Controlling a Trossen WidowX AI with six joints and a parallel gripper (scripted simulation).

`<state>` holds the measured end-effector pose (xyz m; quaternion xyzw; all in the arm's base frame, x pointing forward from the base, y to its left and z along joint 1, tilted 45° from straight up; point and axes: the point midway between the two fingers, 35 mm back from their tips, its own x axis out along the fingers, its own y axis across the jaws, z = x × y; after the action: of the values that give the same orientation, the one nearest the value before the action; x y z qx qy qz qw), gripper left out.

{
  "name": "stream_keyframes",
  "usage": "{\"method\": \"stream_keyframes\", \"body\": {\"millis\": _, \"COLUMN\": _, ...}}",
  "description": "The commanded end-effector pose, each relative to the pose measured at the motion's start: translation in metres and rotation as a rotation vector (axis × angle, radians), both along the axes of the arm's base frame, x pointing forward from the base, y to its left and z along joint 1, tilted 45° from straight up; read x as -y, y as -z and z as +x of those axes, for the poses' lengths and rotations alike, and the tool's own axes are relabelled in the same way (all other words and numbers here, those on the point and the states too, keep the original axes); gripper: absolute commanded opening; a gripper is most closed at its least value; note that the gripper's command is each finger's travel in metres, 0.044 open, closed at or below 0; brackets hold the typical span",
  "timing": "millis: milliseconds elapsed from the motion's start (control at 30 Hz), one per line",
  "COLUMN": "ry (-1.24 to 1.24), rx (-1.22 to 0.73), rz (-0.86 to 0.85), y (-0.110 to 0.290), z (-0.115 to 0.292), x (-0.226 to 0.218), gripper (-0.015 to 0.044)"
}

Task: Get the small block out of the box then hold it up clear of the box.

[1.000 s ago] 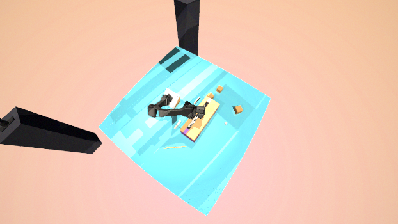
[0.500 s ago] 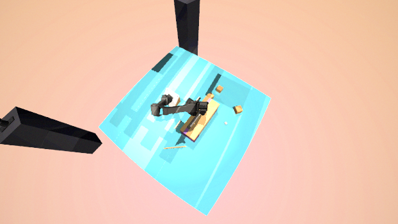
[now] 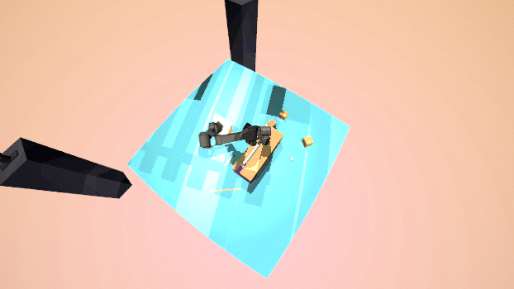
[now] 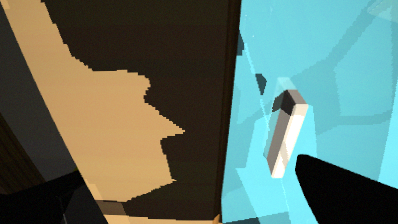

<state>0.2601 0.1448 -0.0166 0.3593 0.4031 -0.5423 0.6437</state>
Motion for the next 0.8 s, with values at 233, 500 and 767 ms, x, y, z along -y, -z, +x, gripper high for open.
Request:
{"method": "stream_keyframes", "body": {"millis": 233, "ry": 0.001, "rx": 0.002, "rz": 0.008, "y": 0.017, "z": -0.001, "x": -0.019, "gripper": 0.0400}}
{"method": "stream_keyframes", "body": {"millis": 500, "ry": 0.001, "rx": 0.002, "rz": 0.008, "y": 0.016, "z": -0.002, "x": -0.023, "gripper": 0.0400}}
{"method": "stream_keyframes", "body": {"millis": 767, "ry": 0.000, "rx": -0.008, "rz": -0.002, "y": -0.028, "z": -0.012, "x": -0.061, "gripper": 0.0400}}
